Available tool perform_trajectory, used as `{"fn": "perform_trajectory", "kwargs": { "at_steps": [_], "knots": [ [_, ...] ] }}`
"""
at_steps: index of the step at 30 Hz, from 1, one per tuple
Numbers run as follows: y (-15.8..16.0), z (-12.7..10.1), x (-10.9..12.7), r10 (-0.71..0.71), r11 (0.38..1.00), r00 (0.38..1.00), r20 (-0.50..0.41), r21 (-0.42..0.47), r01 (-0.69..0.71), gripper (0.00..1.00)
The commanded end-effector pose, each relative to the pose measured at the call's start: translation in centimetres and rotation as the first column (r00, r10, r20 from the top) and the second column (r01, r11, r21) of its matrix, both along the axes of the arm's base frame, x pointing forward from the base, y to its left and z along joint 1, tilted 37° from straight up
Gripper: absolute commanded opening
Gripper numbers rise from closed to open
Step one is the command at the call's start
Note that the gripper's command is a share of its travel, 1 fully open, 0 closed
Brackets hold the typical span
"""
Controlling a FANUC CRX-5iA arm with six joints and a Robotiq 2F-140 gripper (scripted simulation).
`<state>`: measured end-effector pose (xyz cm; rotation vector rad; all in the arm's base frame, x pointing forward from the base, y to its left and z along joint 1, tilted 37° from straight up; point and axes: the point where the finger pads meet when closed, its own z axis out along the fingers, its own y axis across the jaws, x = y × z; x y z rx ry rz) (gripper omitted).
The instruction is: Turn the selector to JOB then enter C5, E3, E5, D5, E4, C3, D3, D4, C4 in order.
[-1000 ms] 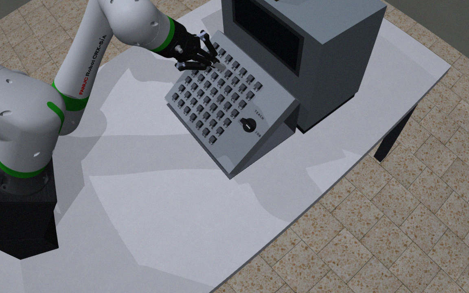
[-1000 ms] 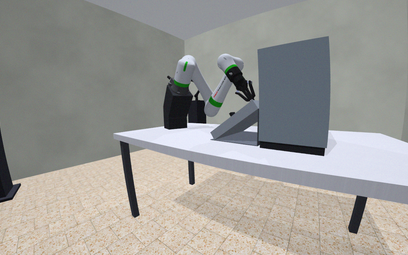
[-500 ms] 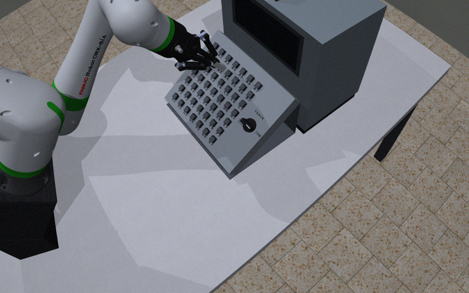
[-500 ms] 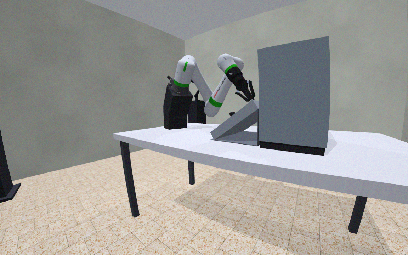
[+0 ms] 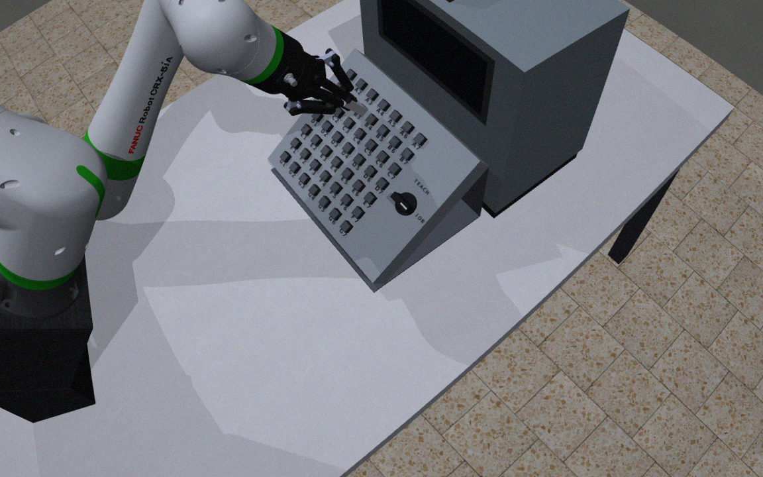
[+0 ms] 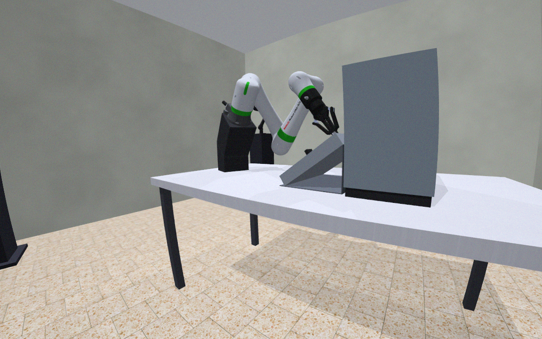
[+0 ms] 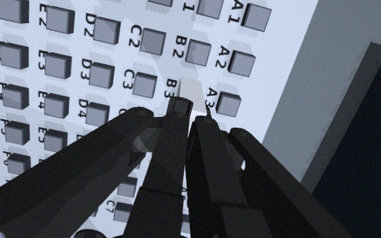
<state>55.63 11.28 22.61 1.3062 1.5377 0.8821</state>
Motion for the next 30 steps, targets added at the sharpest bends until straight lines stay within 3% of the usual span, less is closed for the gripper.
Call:
{"fn": "perform_trajectory", "kwargs": {
  "at_steps": [1, 30],
  "knots": [
    [0.0, 0.1, -0.1, 0.0, 1.0, 1.0, 0.0, -0.001, 0.0, 0.0],
    [0.1, 1.2, -3.3, 0.0, 1.0, 1.0, 0.0, -0.001, 0.0, 0.0]
  ]
}}
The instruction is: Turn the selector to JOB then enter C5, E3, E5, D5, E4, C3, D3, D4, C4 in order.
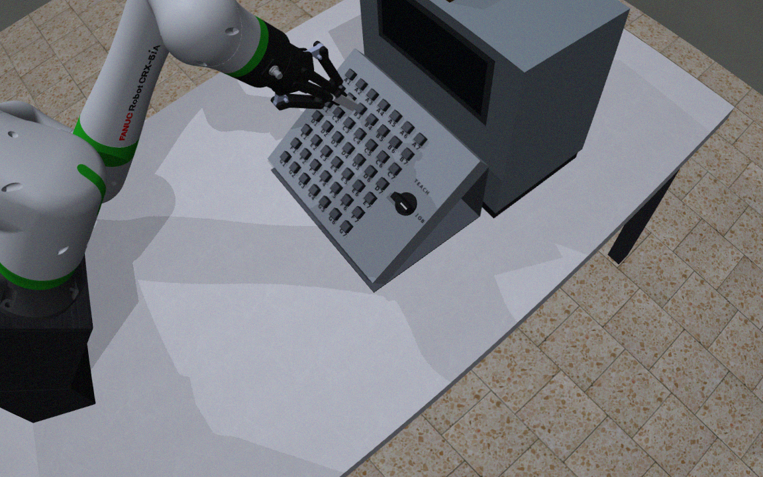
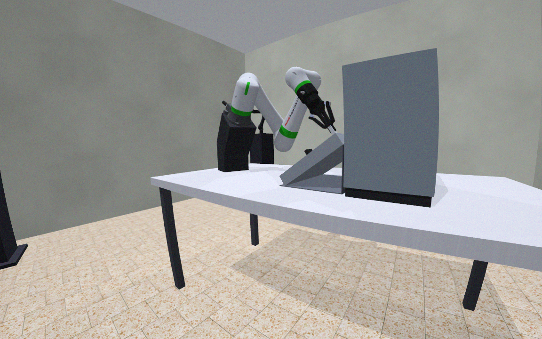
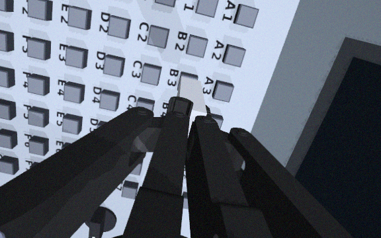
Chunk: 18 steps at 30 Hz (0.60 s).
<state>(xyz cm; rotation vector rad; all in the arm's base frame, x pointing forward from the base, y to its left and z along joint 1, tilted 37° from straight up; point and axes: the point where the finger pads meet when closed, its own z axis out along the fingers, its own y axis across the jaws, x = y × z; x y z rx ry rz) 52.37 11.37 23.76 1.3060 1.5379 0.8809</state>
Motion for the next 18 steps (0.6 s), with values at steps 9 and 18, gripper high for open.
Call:
{"fn": "perform_trajectory", "kwargs": {
  "at_steps": [9, 18],
  "knots": [
    [-0.2, -1.0, -0.4, 0.001, 1.0, 1.0, 0.001, 0.0, -0.001, 0.0],
    [-0.6, -3.0, -1.2, 0.001, 1.0, 1.0, 0.001, 0.0, -0.001, 0.0]
  ]
}}
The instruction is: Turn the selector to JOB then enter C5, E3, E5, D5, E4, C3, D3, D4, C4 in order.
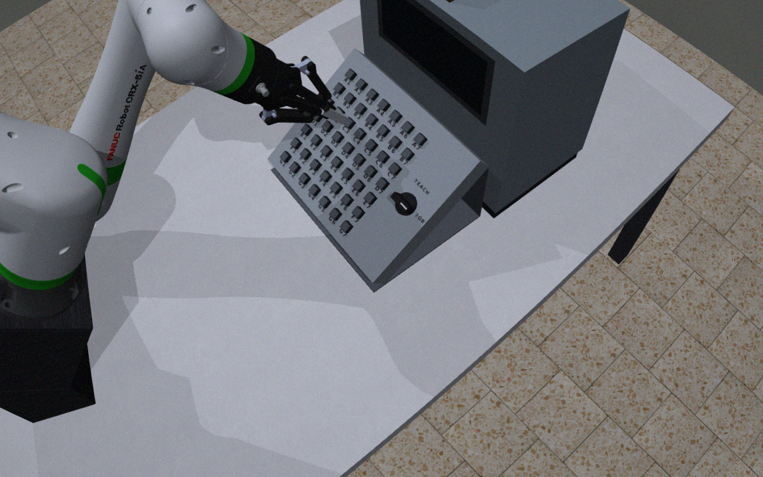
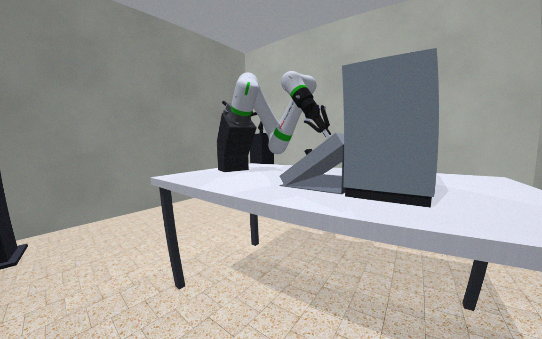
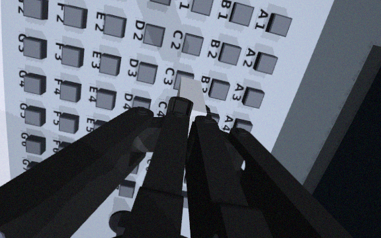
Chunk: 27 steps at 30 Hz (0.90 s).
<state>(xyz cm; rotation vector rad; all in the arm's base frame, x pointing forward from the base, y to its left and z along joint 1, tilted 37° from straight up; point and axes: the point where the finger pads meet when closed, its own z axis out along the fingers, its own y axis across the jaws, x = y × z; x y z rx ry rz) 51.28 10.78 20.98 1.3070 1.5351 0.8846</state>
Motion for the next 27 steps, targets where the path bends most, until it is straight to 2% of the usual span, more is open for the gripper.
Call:
{"fn": "perform_trajectory", "kwargs": {
  "at_steps": [1, 27],
  "knots": [
    [0.0, -0.3, -0.1, 0.001, 1.0, 1.0, -0.002, -0.003, -0.001, 0.0],
    [-0.1, -1.1, 2.0, 0.001, 1.0, 1.0, -0.002, -0.003, -0.001, 0.0]
  ]
}}
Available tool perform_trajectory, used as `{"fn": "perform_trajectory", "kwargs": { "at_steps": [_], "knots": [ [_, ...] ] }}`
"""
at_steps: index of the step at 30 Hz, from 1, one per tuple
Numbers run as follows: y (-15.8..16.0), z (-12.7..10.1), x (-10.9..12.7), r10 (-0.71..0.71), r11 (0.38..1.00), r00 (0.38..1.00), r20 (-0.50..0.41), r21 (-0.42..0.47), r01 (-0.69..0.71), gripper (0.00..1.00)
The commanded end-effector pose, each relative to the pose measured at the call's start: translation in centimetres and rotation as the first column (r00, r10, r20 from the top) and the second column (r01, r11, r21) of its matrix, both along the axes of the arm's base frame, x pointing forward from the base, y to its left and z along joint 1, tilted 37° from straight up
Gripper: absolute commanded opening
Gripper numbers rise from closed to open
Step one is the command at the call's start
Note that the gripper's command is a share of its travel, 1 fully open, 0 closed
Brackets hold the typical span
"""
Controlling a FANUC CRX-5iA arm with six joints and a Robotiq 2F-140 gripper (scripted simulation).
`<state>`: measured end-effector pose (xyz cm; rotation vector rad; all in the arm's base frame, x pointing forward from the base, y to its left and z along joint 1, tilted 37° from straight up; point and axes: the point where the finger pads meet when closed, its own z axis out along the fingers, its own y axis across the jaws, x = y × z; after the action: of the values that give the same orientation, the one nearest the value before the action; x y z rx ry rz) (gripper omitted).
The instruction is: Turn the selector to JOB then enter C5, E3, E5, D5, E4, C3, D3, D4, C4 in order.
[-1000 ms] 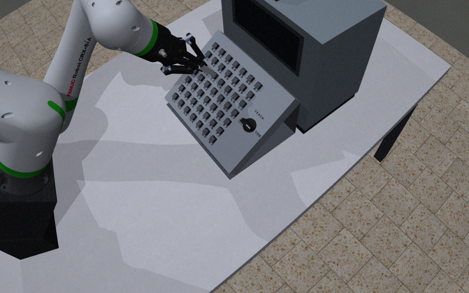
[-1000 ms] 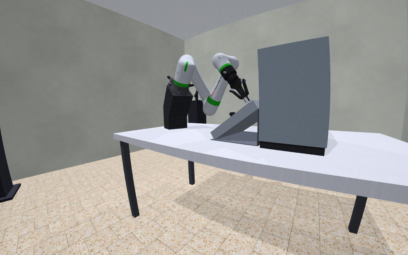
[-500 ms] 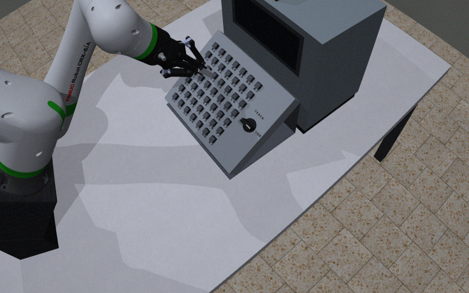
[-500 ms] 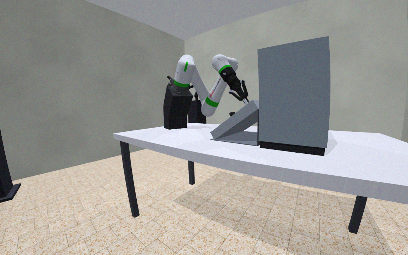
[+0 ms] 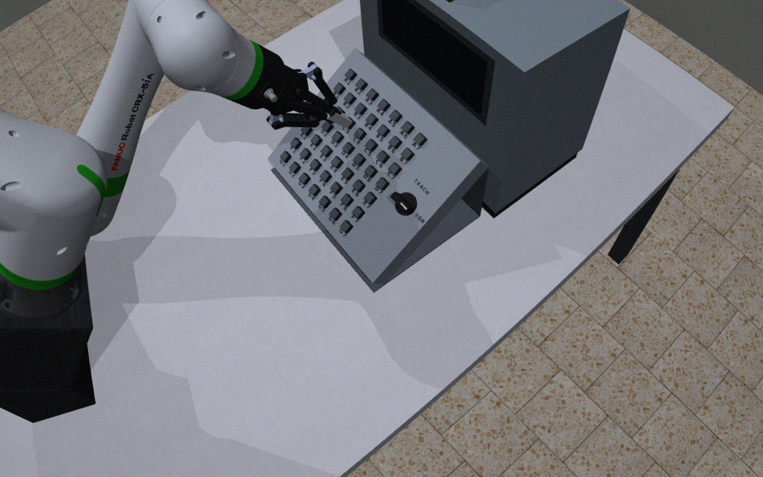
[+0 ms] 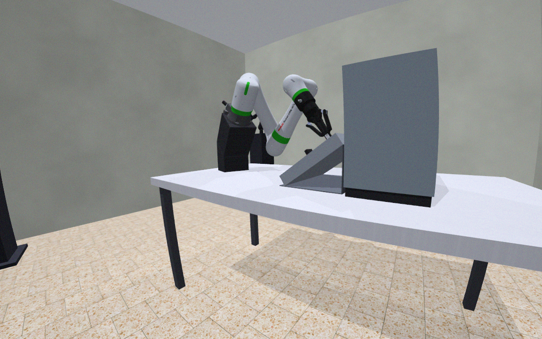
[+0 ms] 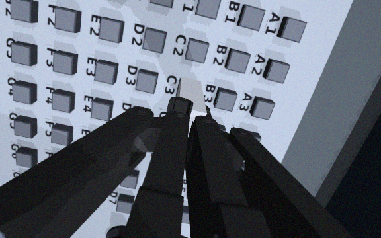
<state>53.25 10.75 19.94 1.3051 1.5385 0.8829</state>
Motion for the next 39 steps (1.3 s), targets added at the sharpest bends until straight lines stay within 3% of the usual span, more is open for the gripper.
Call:
{"fn": "perform_trajectory", "kwargs": {
  "at_steps": [1, 39],
  "knots": [
    [-0.04, -0.02, 0.02, -0.001, 1.0, 1.0, 0.0, 0.0, 0.001, 0.0],
    [-0.06, -0.22, 0.61, -0.001, 1.0, 1.0, 0.0, 0.0, 0.001, 0.0]
  ]
}}
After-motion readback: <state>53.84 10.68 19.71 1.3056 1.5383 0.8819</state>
